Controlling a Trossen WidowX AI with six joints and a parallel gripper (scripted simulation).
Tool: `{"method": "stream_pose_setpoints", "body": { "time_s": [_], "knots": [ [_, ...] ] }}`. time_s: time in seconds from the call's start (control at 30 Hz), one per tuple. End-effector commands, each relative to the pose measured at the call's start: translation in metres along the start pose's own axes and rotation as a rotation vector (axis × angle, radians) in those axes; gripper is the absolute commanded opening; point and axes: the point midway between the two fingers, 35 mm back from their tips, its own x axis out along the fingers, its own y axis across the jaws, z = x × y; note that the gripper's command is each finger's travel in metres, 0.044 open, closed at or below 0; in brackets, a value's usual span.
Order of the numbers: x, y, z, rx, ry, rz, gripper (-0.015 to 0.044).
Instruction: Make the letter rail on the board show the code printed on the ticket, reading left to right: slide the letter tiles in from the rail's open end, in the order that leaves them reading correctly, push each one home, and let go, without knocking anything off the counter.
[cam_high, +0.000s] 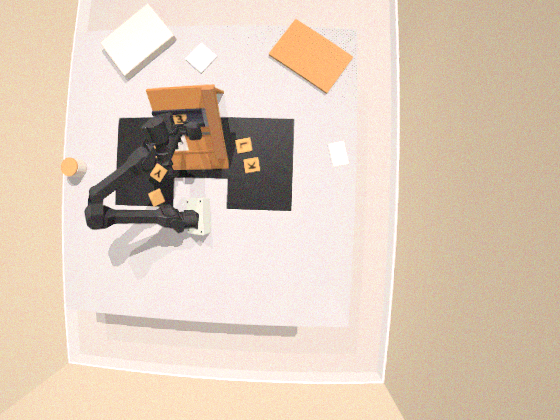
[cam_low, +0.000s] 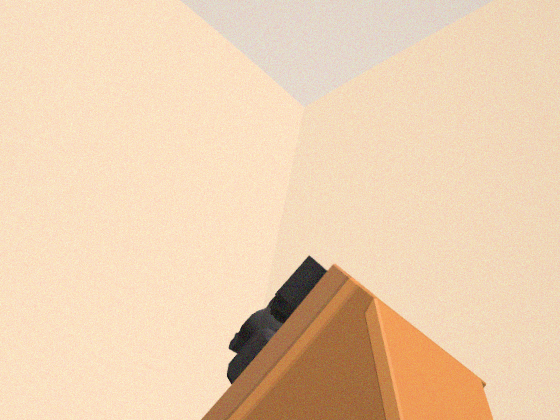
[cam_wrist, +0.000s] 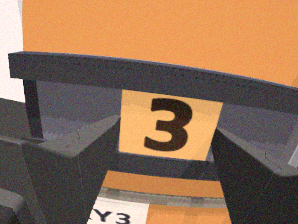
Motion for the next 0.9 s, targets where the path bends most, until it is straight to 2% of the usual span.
{"method": "stream_pose_setpoints", "body": {
  "time_s": [0.0,0.87],
  "knots": [
    [0.001,-0.003,0.000,0.000,0.003,0.003,0.0000],
    [0.001,-0.021,0.000,-0.001,0.003,0.003,0.0000]
  ]
}}
